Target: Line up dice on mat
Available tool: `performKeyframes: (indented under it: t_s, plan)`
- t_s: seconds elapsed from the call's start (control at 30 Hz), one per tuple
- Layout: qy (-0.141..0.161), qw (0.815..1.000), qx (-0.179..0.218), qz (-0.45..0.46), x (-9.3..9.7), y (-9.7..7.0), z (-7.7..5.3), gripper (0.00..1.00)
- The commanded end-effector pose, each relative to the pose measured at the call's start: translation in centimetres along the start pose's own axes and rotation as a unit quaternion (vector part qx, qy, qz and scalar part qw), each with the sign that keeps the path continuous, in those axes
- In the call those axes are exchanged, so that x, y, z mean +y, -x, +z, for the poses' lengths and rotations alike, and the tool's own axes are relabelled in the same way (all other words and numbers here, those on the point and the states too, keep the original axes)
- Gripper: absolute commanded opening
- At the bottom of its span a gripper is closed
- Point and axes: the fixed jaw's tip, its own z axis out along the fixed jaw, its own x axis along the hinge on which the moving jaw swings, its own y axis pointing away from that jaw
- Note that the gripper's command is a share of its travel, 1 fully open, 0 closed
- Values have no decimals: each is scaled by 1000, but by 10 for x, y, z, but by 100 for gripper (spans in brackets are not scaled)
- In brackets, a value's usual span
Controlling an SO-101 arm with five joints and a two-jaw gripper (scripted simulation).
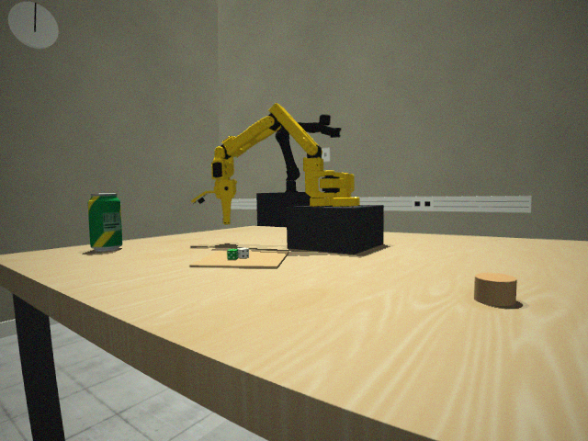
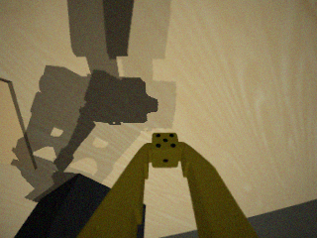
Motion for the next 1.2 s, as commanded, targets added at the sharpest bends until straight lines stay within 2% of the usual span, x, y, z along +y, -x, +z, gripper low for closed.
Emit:
performKeyframes:
  t_s: [0.0,0.2,0.27,0.4,0.57,0.77,0.83,1.0,1.17]
  plan:
    - [1,1000,2,-27,12,2,-1,0]
    - [0,994,2,-105,48,10,-1,0]
    - [0,994,2,-105,48,10,-1,0]
    - [-1,984,2,-179,83,12,0,0]
    - [-3,960,3,-281,130,5,1,0]
    - [-5,920,3,-391,175,-15,3,0]
    - [-5,920,3,-391,175,-15,3,0]
    - [-5,892,3,-453,198,-32,4,0]
    - [-6,876,3,-482,208,-41,5,0]
